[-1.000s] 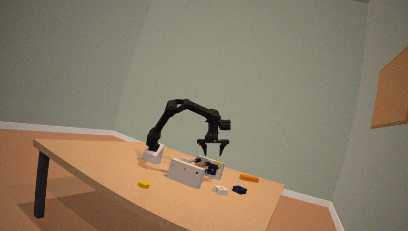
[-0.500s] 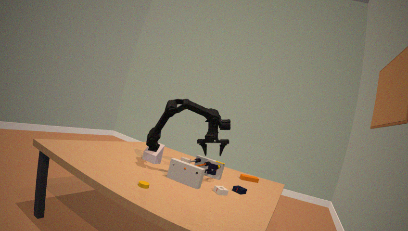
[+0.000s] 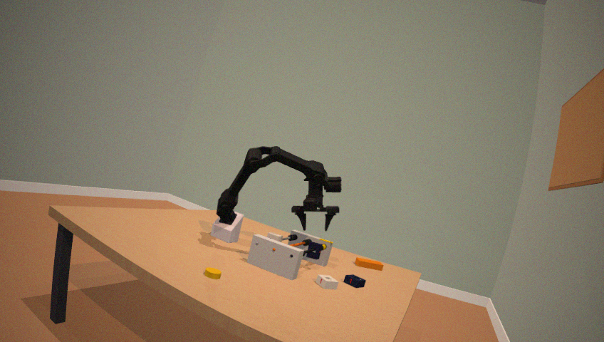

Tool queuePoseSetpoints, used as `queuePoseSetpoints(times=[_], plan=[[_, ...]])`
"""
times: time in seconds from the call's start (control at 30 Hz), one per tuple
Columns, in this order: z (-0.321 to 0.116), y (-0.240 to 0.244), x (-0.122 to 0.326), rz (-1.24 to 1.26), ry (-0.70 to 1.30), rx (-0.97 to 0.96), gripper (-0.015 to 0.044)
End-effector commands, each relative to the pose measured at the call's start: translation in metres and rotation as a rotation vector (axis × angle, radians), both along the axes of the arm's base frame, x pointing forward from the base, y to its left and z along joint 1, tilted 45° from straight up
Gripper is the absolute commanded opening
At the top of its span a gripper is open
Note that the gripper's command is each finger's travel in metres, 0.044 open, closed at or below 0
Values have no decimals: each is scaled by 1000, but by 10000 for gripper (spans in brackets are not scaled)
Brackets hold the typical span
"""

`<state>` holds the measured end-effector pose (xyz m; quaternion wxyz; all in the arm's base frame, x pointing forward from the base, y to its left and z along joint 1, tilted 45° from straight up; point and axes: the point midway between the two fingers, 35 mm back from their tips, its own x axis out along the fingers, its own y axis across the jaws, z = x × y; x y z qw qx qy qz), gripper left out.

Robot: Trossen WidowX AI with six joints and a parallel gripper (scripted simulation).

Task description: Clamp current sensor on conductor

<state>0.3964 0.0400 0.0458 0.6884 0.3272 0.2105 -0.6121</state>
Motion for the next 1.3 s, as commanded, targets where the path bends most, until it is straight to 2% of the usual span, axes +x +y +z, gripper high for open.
queuePoseSetpoints(times=[0.0,0.1,0.37,0.43,1.1,1.17,1.27], plan=[[0,0,0,-1,-2,-3,440],[-5,5,-5,61,38,-47,440],[-46,58,-74,738,466,-695,440],[-47,62,-81,788,498,-757,440],[-50,61,-80,770,493,-725,440],[-48,58,-74,721,460,-667,440],[-37,41,-48,489,311,-421,440]])
